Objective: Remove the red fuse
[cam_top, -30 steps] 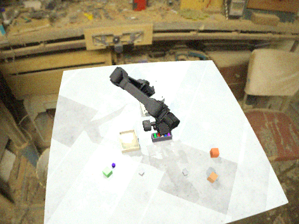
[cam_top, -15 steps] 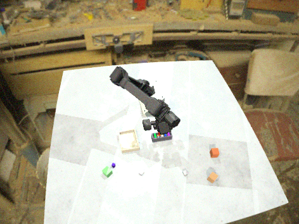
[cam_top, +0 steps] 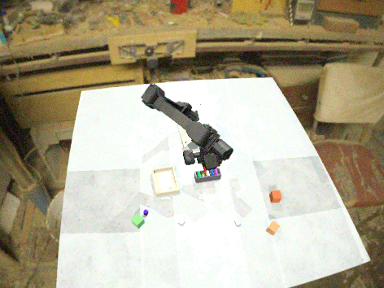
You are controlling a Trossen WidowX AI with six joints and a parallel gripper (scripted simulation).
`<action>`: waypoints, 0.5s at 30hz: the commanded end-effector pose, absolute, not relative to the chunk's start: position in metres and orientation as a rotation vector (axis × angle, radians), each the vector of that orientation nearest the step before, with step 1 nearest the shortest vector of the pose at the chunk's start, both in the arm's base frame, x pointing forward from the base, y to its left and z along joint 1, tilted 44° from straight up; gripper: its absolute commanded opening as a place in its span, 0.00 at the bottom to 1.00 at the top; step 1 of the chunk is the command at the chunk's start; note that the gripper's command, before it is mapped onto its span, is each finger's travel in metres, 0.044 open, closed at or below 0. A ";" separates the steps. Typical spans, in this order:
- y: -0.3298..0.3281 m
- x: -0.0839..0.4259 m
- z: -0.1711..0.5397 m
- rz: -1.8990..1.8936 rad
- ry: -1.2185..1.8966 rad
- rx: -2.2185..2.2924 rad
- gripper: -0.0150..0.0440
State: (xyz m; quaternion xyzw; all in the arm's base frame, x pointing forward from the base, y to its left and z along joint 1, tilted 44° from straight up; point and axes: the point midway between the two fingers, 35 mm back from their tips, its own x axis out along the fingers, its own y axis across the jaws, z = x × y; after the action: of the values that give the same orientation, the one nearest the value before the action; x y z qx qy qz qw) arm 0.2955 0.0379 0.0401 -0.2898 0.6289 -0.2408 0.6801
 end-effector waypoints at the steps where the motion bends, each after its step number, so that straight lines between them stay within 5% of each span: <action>1: 0.041 0.296 0.043 -0.541 1.410 -0.641 0.25; 15: -0.023 0.308 0.106 -0.528 1.413 -0.632 0.25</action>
State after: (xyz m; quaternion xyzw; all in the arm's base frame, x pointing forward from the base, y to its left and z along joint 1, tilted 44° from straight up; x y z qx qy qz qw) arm 0.3073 -0.0060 0.0888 -0.2811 0.6324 -0.2341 0.6828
